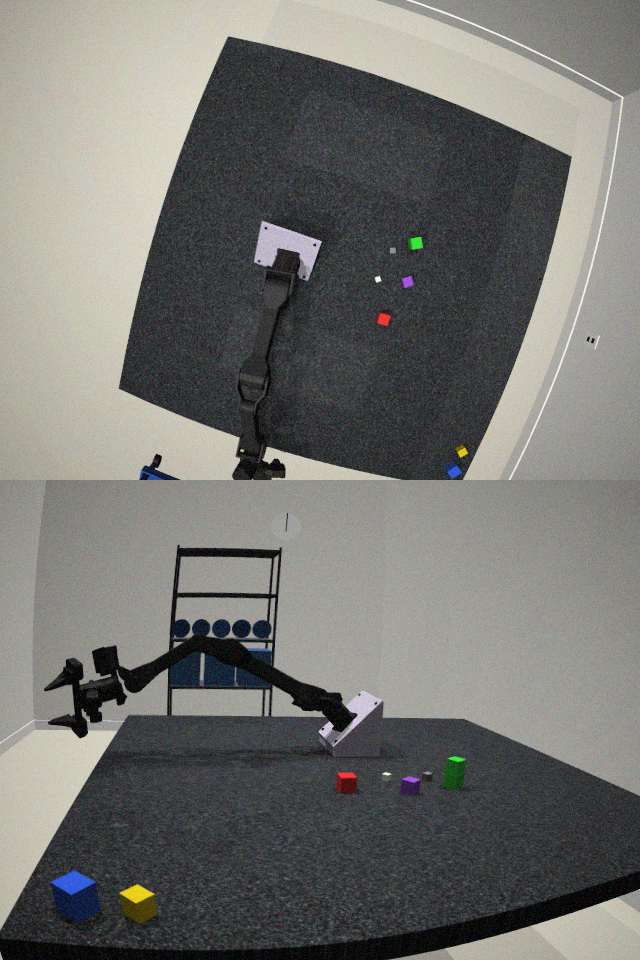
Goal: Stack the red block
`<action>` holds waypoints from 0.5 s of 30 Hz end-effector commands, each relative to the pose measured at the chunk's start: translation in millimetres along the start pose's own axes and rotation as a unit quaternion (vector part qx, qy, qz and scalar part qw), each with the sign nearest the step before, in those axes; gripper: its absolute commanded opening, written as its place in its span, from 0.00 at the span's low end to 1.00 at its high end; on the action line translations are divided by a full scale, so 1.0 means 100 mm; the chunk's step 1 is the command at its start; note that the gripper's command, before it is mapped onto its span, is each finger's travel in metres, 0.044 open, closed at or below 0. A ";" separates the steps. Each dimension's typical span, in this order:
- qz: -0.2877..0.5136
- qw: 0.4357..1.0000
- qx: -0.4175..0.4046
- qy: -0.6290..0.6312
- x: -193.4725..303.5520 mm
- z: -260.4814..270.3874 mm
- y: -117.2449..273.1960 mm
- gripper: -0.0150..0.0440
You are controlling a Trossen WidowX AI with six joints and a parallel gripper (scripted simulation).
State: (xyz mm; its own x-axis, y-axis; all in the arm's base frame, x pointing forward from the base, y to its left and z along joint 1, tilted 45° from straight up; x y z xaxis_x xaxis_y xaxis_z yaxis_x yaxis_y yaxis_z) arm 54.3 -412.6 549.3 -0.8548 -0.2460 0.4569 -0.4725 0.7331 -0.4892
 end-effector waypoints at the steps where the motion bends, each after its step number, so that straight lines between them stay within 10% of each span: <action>1: -0.001 1.000 -0.002 -0.005 -0.02 0.01 -0.01 0.98; 15: -0.062 0.916 -0.191 -0.348 -1.59 0.39 -0.23 1.00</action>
State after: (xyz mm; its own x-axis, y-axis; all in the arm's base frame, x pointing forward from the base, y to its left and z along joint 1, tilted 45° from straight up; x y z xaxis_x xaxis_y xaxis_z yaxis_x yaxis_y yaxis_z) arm 162.6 -421.0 479.7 -0.8199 -0.5719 -0.0270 -0.5561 0.8066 -0.2004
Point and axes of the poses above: the point midway between the two fingers, 35 mm back from their tips, its own y axis back along the fingers, its own z axis across the jaws, x = y × z, the point moved 9 cm from there along y, back along the fingers, and after that the axes turned 9 degrees about -y, right-handed, at the moved point
